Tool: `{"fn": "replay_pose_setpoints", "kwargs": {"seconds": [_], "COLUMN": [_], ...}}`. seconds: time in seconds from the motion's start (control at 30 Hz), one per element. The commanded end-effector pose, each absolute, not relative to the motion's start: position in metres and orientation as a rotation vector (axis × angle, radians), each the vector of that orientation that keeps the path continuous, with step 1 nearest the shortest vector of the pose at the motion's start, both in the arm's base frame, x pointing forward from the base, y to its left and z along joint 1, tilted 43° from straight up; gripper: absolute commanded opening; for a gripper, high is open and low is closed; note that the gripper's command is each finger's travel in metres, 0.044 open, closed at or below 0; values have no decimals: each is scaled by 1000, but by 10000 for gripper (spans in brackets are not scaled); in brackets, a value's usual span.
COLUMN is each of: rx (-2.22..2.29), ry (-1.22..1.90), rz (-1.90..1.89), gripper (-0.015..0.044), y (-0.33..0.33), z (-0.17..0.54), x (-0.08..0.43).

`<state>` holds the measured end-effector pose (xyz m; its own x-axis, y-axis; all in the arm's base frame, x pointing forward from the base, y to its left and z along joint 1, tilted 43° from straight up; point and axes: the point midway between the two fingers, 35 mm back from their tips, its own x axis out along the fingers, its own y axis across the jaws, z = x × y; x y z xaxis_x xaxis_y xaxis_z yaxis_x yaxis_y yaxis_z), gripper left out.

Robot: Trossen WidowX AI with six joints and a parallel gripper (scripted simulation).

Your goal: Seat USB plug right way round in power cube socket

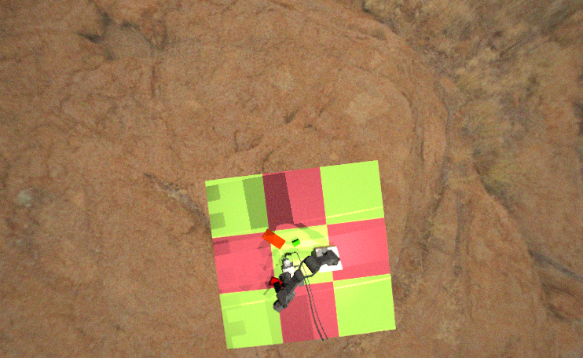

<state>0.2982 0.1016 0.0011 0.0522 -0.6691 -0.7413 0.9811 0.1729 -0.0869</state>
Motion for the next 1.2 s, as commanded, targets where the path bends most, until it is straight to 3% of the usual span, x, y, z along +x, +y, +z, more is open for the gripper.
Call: {"fn": "replay_pose_setpoints", "kwargs": {"seconds": [0.0,0.5,1.17], "rx": [532,508,93], "ry": [753,767,1067], "rz": [-1340,-1332,-1078], "gripper": [0,0,0], "y": [105,108,107], "z": [5,7,7], "x": [299,298,298]}}
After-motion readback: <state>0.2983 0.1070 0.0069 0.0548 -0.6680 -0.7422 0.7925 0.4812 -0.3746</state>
